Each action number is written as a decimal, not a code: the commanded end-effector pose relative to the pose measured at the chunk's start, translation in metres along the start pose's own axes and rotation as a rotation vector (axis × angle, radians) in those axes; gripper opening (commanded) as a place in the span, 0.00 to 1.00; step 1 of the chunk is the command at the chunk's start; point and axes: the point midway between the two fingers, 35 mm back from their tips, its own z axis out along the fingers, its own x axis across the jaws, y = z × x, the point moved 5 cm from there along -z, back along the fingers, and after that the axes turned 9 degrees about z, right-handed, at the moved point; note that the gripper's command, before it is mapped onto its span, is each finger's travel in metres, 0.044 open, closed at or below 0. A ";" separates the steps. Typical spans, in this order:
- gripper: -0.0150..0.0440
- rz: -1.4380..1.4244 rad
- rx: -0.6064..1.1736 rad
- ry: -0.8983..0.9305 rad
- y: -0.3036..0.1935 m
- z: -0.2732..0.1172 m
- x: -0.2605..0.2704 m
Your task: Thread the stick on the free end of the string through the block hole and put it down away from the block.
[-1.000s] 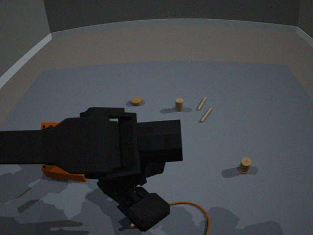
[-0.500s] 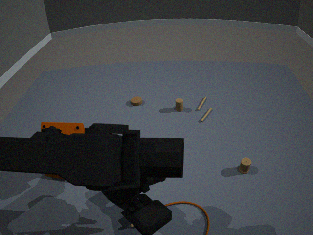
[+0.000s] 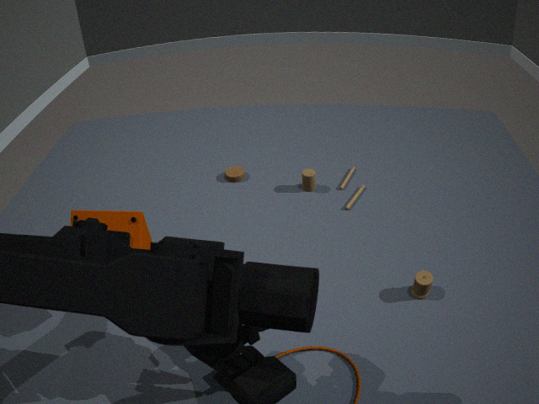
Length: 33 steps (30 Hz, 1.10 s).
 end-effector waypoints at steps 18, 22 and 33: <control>0.46 -0.004 0.005 -0.007 -0.004 0.026 0.001; 0.29 0.000 0.009 -0.008 -0.004 0.025 0.001; 0.25 -0.001 -0.008 -0.003 -0.005 0.026 0.000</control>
